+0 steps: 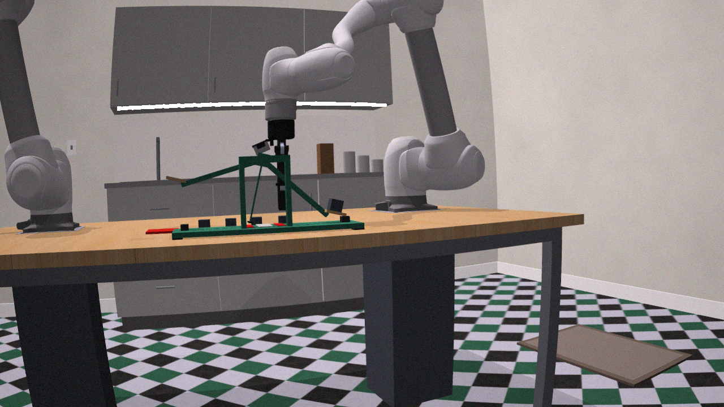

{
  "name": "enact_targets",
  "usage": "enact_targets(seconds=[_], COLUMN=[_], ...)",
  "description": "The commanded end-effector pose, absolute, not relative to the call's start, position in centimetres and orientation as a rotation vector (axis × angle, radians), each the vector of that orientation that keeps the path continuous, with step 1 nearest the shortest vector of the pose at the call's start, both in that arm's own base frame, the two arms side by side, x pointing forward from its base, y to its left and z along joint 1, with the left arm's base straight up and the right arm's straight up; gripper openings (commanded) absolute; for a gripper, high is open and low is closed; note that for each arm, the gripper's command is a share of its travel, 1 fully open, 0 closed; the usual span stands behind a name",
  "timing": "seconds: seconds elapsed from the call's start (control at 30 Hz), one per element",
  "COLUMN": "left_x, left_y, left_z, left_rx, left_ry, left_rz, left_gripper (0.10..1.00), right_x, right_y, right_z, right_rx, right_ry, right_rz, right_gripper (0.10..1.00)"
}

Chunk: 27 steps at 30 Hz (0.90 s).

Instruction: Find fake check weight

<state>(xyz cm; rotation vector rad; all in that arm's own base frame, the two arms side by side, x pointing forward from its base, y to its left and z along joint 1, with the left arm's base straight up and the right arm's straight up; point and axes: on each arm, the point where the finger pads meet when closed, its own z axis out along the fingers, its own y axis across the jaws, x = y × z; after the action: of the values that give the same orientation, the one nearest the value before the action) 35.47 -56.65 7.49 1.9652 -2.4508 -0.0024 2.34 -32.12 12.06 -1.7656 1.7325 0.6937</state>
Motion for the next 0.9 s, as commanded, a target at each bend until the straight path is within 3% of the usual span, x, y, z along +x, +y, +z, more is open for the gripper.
enact_targets(seconds=[0.0,0.87], left_x=[35.5,35.51], left_y=[-56.69,-56.7], left_z=[7.36,6.93], left_rx=[1.965,1.965], left_ry=[-2.451,-2.451], left_rz=[0.0,0.0], left_gripper=[0.46,0.46], right_x=[2.35,2.35], right_y=[-32.16,-32.16], right_z=[12.1,12.1], right_rx=[-1.766,-1.766], right_ry=[1.733,1.733], right_rz=[0.692,0.692], right_gripper=[1.0,1.0])
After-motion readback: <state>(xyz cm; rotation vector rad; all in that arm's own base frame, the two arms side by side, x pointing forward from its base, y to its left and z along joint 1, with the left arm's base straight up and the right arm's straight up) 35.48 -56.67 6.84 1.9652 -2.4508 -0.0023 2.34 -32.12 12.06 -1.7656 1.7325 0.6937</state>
